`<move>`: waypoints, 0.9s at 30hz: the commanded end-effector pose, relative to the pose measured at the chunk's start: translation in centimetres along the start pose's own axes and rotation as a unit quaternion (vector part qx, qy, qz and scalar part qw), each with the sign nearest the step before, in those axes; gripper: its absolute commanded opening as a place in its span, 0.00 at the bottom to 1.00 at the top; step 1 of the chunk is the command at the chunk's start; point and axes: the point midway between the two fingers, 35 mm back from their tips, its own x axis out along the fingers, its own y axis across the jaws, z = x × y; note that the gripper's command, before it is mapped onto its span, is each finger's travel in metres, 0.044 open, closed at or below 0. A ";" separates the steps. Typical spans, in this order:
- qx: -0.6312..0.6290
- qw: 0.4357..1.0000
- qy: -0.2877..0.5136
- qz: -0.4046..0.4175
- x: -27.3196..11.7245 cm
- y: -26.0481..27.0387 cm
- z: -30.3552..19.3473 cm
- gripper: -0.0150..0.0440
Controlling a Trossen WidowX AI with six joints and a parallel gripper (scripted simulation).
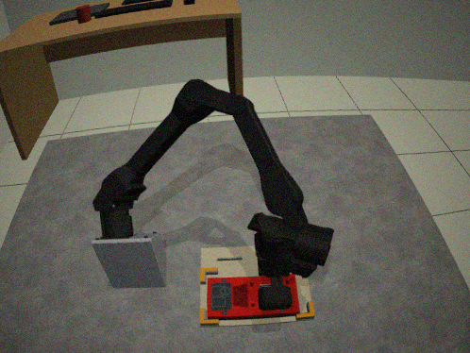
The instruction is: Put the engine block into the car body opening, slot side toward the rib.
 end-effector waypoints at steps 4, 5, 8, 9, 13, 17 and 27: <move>0.000 1.000 -0.001 0.000 -1.2 0.0 0.2 1.00; 0.000 1.000 -0.001 0.000 -1.2 0.0 0.2 1.00; 0.000 1.000 -0.001 0.000 -1.2 0.0 0.2 0.91; 0.000 1.000 -0.001 0.000 -1.2 0.0 0.2 0.87; 0.000 1.000 -0.001 0.000 -1.2 0.0 0.2 0.69; 0.000 1.000 -0.001 0.000 -1.2 0.0 0.2 0.51; 0.000 1.000 -0.001 0.000 -1.2 0.0 0.2 0.25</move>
